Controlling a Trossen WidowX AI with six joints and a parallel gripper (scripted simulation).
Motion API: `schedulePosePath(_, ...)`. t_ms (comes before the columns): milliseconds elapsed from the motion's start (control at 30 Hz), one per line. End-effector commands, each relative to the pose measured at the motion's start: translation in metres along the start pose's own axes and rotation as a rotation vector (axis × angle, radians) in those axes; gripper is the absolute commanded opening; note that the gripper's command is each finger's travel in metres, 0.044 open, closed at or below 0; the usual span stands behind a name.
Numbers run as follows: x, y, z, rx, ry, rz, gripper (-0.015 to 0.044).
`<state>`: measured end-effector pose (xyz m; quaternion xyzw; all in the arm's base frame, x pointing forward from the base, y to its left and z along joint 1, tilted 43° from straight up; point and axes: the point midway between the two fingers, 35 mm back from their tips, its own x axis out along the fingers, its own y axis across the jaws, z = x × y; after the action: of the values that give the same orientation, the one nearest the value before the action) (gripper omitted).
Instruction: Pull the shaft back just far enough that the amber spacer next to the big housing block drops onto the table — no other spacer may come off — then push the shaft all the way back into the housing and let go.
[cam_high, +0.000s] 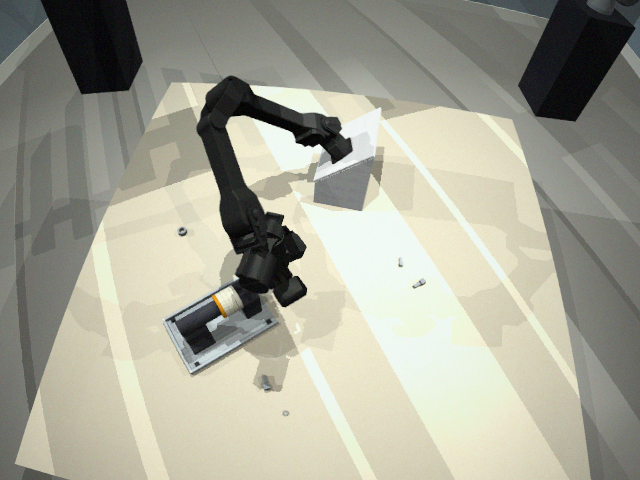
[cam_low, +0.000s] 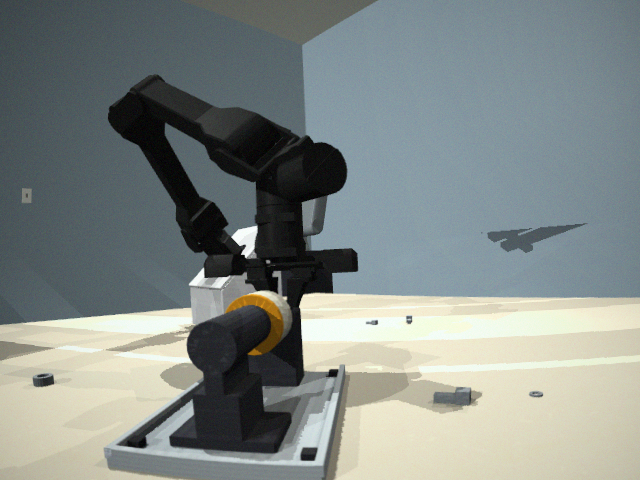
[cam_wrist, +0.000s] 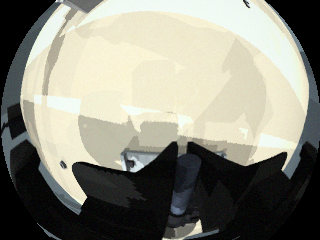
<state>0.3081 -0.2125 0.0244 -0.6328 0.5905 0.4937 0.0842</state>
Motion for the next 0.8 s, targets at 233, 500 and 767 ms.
schedulePosePath(233,0.0000,0.0000,0.0028,-0.001,-0.004,0.000,0.0000)
schedulePosePath(500,0.0000,0.0000,0.0038,-0.001,-0.004,0.000,0.0000)
schedulePosePath(767,0.0000,0.0000,0.0047,-0.001,-0.004,0.000,0.0000)
